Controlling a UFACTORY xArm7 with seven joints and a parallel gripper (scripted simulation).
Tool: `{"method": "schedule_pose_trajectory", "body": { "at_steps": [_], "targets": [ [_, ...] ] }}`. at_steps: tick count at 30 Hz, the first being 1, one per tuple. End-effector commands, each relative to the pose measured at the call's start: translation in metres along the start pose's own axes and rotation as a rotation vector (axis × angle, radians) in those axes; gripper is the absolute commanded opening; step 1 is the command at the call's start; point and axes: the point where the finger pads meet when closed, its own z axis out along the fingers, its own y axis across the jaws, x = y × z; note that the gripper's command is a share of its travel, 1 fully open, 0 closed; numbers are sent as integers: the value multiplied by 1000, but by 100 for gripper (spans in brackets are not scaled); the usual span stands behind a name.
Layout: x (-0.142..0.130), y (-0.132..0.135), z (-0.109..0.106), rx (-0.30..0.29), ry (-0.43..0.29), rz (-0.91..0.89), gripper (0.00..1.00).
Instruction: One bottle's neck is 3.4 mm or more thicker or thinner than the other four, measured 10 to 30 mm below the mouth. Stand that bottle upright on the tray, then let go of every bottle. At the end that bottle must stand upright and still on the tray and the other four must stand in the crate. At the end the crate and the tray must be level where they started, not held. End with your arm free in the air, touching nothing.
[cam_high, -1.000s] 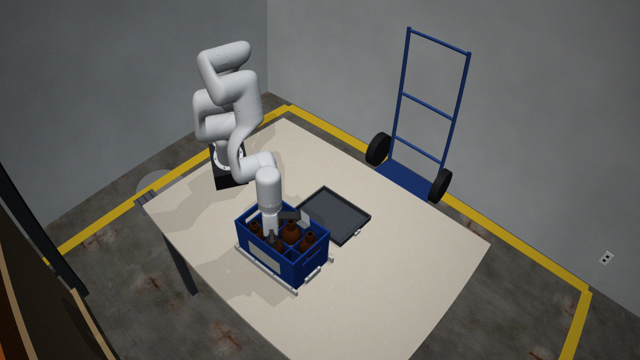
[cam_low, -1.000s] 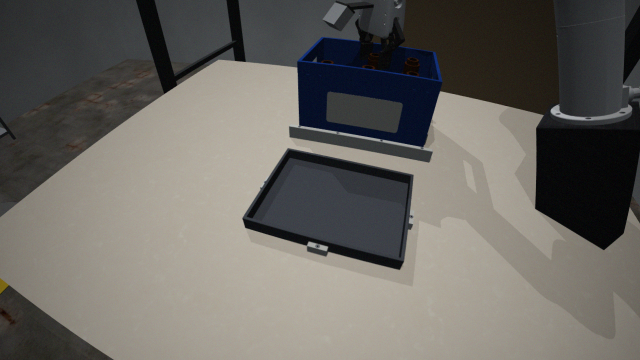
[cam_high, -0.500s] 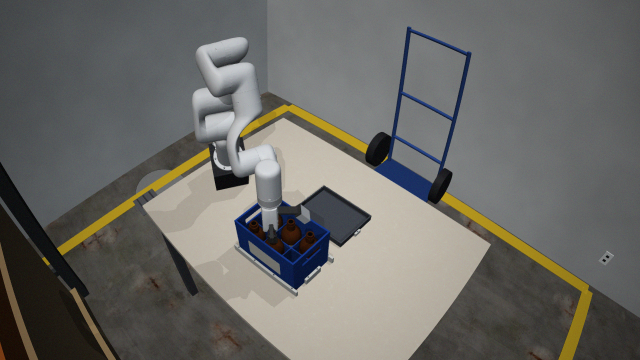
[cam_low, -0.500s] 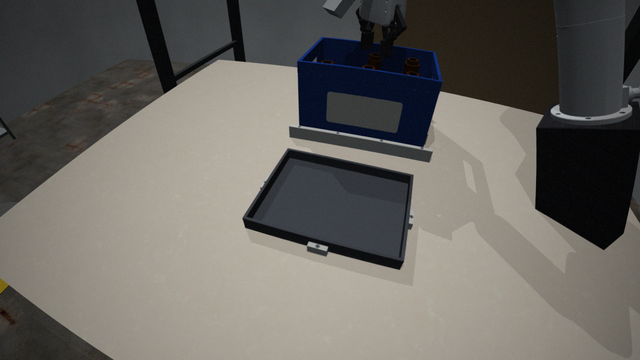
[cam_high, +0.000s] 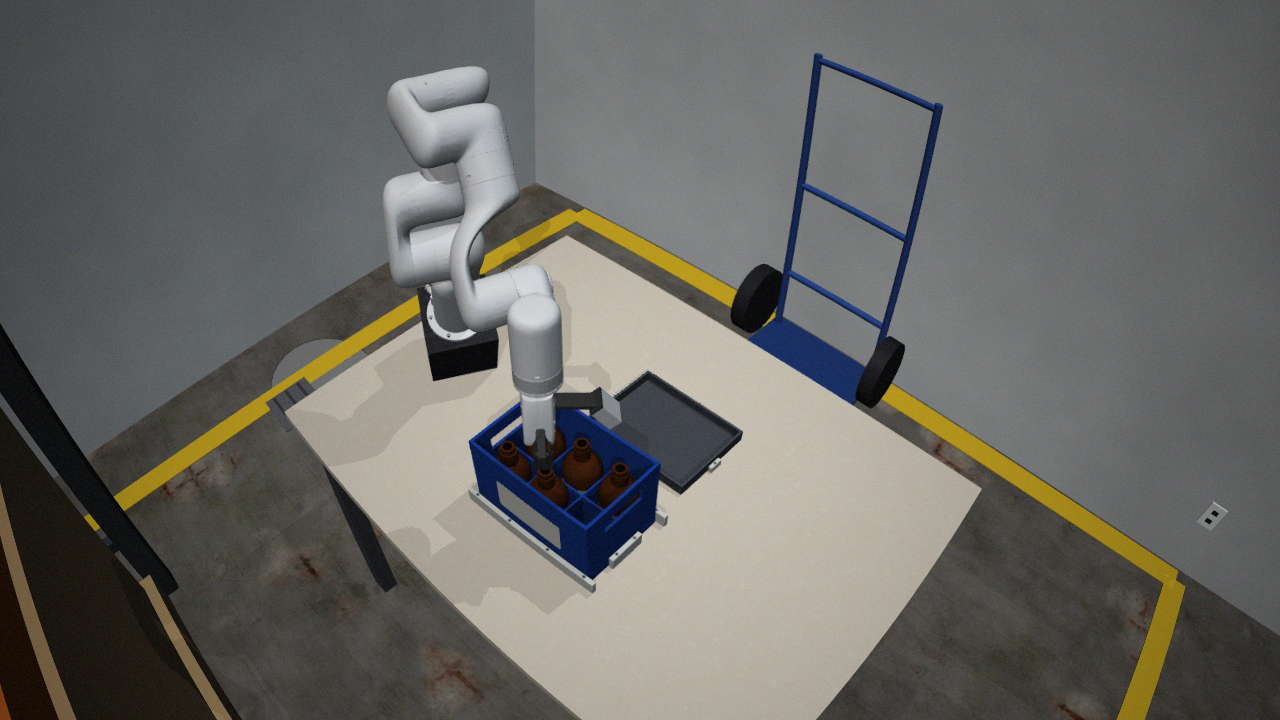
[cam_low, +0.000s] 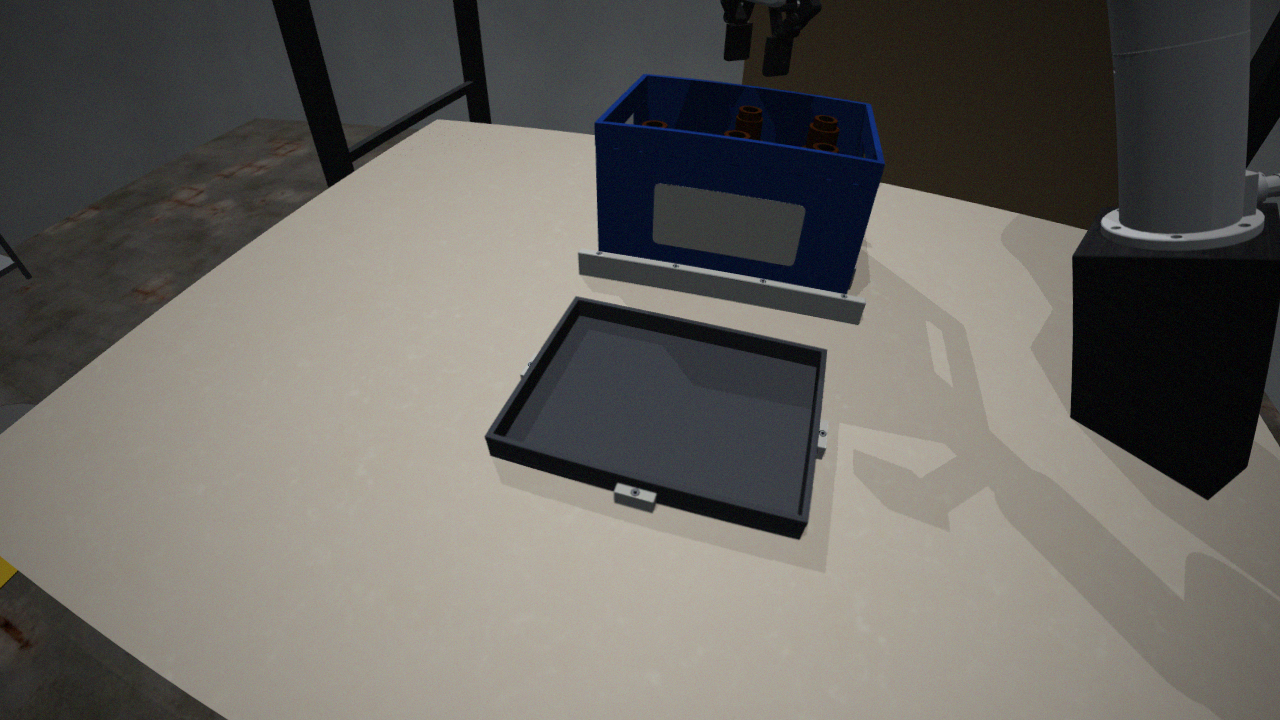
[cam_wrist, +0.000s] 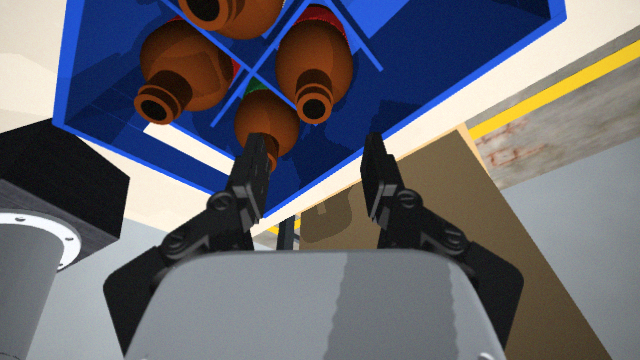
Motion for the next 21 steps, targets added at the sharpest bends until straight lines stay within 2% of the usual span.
{"method": "schedule_pose_trajectory", "body": {
  "at_steps": [1, 12, 13, 21],
  "targets": [
    [0, 0, -8, -1, 1, 0, 65],
    [0, 0, -16, -1, 1, 0, 65],
    [0, 0, -16, -1, 1, 0, 0],
    [0, 0, -16, -1, 1, 0, 0]
  ]
}}
